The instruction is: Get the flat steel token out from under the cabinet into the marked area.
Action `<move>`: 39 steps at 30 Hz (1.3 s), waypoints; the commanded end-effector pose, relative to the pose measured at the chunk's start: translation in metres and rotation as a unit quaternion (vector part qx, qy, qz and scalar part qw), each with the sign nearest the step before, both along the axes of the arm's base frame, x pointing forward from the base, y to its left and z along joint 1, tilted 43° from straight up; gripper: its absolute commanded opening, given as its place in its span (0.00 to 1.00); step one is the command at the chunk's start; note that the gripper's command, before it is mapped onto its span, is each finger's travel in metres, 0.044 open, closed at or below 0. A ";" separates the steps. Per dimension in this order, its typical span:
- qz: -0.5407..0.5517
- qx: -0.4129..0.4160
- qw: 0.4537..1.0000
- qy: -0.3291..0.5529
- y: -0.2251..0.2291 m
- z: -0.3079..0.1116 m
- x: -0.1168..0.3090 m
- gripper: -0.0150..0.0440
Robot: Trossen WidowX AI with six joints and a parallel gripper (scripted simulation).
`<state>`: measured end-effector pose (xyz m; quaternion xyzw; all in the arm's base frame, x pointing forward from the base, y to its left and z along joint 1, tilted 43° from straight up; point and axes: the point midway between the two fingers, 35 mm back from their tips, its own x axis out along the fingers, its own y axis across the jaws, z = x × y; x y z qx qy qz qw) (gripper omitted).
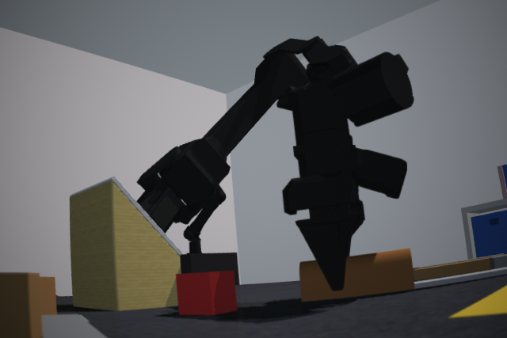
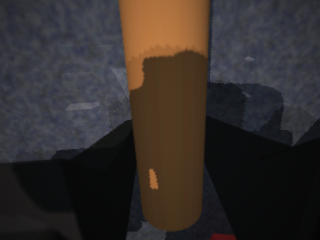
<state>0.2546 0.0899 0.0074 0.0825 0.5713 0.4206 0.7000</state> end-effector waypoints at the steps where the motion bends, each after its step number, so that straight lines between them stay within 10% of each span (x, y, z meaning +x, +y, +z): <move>1: 0.001 0.001 1.000 -0.003 0.004 0.005 -0.001 0.25; 39: 0.001 0.002 1.000 -0.003 0.038 0.038 -0.006 0.25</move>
